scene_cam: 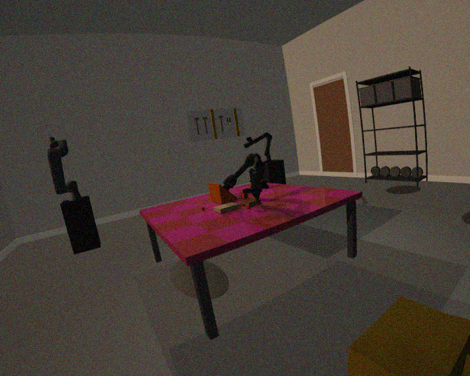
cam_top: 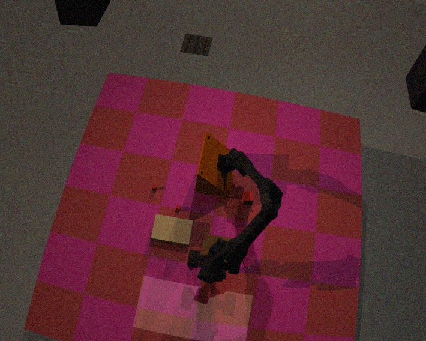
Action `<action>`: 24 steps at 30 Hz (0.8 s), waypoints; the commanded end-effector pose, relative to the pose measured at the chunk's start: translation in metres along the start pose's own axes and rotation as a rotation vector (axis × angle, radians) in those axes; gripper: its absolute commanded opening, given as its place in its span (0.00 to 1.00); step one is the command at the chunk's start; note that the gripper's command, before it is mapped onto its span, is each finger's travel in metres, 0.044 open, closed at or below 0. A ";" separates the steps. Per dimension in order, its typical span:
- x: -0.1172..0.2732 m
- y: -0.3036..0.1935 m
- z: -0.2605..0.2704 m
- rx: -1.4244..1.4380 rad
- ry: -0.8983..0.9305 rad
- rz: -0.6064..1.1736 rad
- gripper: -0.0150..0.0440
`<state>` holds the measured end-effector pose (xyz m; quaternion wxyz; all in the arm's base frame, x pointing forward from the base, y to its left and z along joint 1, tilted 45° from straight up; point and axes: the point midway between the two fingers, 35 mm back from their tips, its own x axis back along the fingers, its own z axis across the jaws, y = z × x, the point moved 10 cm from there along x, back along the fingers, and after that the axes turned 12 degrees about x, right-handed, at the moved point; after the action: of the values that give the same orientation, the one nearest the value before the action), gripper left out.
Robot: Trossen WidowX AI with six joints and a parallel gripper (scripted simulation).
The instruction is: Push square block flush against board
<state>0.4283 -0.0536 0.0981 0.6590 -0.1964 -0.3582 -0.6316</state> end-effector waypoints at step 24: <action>-0.025 -0.029 0.006 -0.012 0.018 0.026 0.25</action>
<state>0.4067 -0.0369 0.0784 0.6670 -0.2011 -0.3472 -0.6278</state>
